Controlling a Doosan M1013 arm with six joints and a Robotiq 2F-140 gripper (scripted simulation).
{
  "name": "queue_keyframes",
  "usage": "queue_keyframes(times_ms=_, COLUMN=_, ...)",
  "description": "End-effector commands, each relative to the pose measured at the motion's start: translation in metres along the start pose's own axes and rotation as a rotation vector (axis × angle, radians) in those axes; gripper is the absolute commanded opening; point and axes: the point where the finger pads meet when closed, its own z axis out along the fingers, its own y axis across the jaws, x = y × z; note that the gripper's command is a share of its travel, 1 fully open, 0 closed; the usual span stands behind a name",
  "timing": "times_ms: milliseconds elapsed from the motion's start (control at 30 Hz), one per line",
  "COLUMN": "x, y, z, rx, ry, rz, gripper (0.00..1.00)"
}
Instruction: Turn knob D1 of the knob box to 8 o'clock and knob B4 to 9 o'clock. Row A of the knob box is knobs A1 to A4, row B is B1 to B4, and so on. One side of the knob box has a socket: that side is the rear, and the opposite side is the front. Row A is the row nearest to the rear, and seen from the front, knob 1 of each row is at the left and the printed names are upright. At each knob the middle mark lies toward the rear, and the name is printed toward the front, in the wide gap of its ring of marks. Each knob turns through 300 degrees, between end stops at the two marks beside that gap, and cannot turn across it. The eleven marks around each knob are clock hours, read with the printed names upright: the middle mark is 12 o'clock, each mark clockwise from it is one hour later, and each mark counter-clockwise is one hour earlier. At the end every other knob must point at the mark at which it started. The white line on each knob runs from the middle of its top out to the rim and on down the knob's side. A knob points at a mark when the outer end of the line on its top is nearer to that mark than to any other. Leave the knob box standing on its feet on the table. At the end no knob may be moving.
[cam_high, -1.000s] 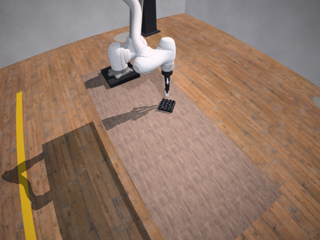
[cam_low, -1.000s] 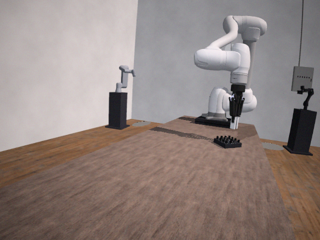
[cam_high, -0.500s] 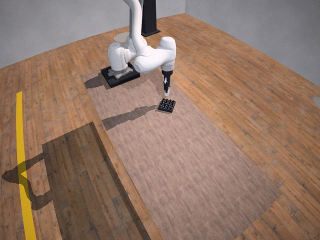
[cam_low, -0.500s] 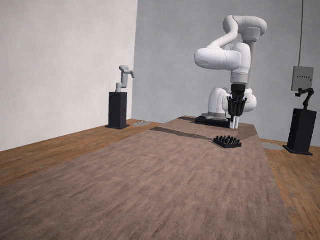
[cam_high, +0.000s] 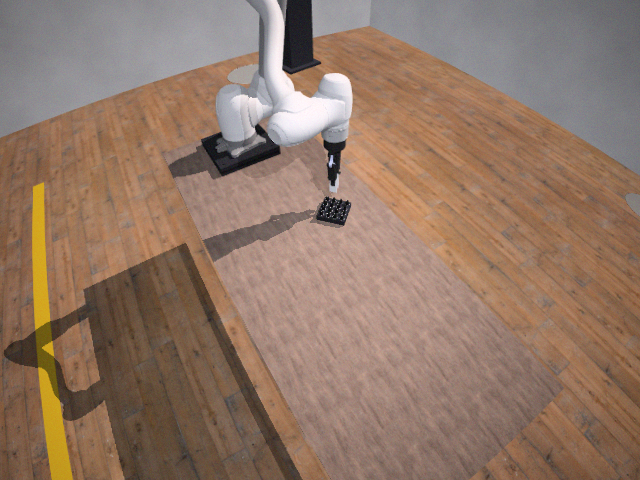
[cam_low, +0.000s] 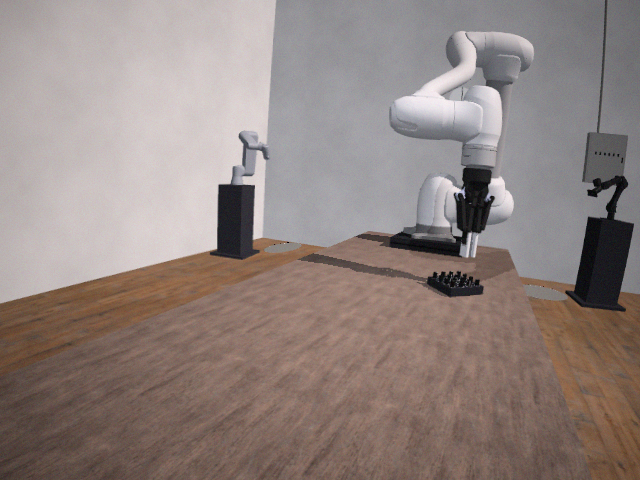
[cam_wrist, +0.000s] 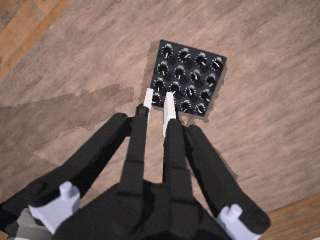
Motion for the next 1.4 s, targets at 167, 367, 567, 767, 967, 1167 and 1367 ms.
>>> queue_keyframes(times_ms=167, x=0.0, y=0.0, z=0.0, rx=0.0, ry=0.0, rz=0.0, gripper=0.12)
queue_keyframes(times_ms=367, x=0.0, y=0.0, z=0.0, rx=0.0, ry=0.0, rz=0.0, gripper=0.12)
queue_keyframes(times_ms=567, x=0.0, y=0.0, z=0.0, rx=0.0, ry=0.0, rz=0.0, gripper=0.12)
queue_keyframes(times_ms=767, x=0.0, y=0.0, z=0.0, rx=0.0, ry=0.0, rz=0.0, gripper=0.12)
queue_keyframes(times_ms=967, x=0.0, y=0.0, z=0.003, rx=0.0, ry=0.0, rz=0.0, gripper=0.12)
queue_keyframes(times_ms=1167, x=0.0, y=0.0, z=0.006, rx=0.0, ry=0.0, rz=0.0, gripper=0.12)
queue_keyframes(times_ms=1367, x=0.0, y=0.0, z=0.013, rx=0.0, ry=0.0, rz=0.0, gripper=0.12)
